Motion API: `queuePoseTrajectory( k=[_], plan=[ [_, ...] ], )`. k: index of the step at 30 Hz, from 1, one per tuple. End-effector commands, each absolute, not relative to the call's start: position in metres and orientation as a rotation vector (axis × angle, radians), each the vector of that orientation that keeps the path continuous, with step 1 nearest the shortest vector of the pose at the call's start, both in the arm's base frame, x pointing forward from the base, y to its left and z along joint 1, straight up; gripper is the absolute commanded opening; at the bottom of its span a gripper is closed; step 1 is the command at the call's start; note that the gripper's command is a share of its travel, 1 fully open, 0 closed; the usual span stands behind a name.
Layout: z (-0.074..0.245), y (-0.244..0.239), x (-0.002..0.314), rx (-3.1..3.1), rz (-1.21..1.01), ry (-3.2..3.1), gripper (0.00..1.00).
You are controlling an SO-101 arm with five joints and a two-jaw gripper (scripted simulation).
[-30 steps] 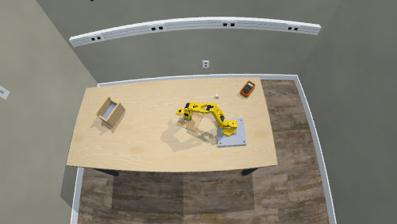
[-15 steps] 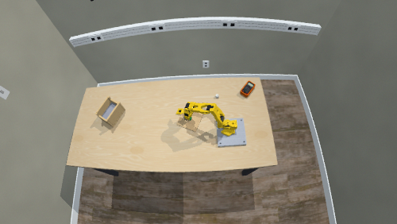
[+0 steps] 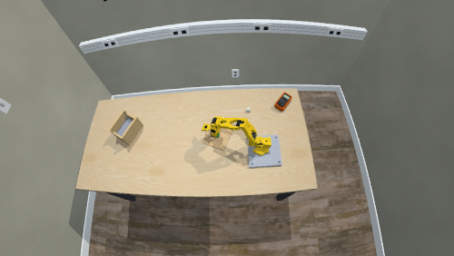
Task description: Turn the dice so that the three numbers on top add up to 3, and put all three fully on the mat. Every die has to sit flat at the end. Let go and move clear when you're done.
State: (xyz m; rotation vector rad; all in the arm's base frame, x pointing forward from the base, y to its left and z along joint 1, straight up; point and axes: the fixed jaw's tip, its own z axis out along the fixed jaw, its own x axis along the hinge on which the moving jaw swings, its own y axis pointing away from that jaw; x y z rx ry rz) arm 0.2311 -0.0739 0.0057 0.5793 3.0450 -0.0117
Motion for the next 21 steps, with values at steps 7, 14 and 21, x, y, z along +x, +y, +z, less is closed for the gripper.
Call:
queuePoseTrajectory(
  k=[7,14,21],
  plan=[
    [-0.0006,-0.0735,0.2262,0.581,-0.004,3.073,0.29],
    [-0.0006,-0.0735,0.2262,0.581,-0.004,3.073,0.29],
    [0.0065,-0.0739,0.2272,0.581,-0.004,3.073,0.29]
  ],
)
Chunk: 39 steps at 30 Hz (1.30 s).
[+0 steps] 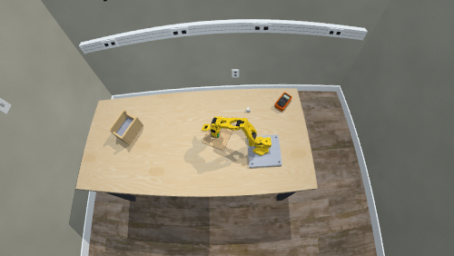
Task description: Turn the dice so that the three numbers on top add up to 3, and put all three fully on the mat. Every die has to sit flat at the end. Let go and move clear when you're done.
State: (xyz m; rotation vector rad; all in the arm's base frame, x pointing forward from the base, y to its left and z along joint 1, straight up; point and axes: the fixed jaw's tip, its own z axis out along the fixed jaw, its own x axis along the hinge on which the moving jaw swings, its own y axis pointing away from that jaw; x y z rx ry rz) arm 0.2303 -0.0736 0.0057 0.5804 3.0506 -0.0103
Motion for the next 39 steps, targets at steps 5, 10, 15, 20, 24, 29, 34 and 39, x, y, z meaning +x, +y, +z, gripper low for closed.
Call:
queuePoseTrajectory(
  k=[5,10,15,20,24,29,34,39],
  plan=[
    [0.022,-0.074,0.228,0.581,-0.004,3.073,0.29],
    [0.033,-0.074,0.229,0.581,-0.004,3.073,0.29],
    [0.049,-0.074,0.227,0.581,-0.004,3.073,0.29],
    [0.058,-0.074,0.226,0.581,-0.004,3.073,0.29],
    [0.059,-0.073,0.226,0.581,-0.004,3.073,0.29],
    [0.059,-0.073,0.226,0.581,-0.004,3.073,0.29],
    [0.059,-0.073,0.226,0.581,-0.004,3.073,0.29],
    [0.059,-0.073,0.226,0.581,-0.004,3.073,0.29]
  ],
)
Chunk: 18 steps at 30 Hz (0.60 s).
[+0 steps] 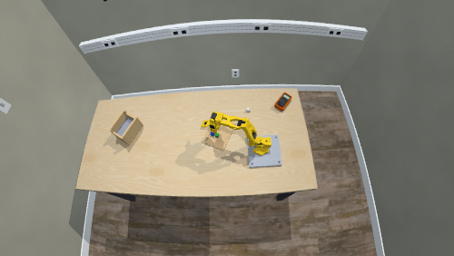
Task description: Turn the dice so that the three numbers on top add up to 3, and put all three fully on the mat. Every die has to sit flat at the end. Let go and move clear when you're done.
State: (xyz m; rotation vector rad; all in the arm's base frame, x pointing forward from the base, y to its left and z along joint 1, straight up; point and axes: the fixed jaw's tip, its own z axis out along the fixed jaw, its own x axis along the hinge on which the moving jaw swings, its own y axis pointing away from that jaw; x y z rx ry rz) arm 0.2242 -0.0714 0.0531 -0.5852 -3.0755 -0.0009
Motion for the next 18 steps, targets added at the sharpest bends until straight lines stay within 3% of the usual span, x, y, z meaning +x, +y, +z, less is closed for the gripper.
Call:
queuePoseTrajectory(
  k=[1,10,18],
  plan=[
    [0.059,-0.073,0.226,-0.586,0.004,-3.101,0.29],
    [0.065,-0.074,0.227,-0.592,0.011,-3.129,0.29],
    [0.106,-0.076,0.233,-0.626,0.063,-3.313,0.29]
  ],
)
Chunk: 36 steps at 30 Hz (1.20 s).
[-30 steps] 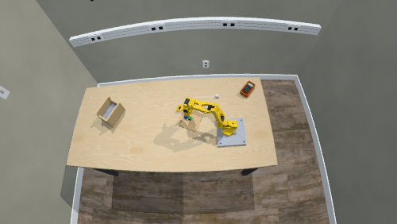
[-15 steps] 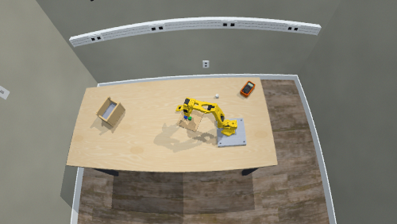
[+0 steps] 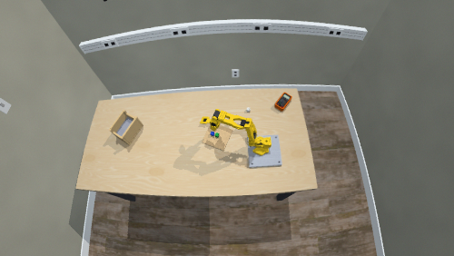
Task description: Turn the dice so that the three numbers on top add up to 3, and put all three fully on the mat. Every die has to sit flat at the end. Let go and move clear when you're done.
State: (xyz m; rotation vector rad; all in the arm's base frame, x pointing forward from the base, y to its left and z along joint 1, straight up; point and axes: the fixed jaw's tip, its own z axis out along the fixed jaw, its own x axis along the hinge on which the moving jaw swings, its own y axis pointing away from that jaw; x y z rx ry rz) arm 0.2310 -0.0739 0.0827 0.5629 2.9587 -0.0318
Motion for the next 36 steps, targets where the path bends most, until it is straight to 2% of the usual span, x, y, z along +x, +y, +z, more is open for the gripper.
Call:
queuePoseTrajectory(
  k=[1,3,9,14,26,36],
  plan=[
    [0.112,-0.076,0.234,0.535,-0.061,2.83,0.29],
    [0.112,-0.076,0.234,0.535,-0.061,2.83,0.29],
    [0.148,-0.076,0.232,0.504,-0.095,2.665,0.28],
    [0.164,-0.075,0.229,0.491,-0.109,2.595,0.28],
    [0.166,-0.079,0.228,0.524,-0.115,2.579,0.28],
    [0.165,-0.126,0.212,0.872,-0.16,2.489,0.28]
  ],
)
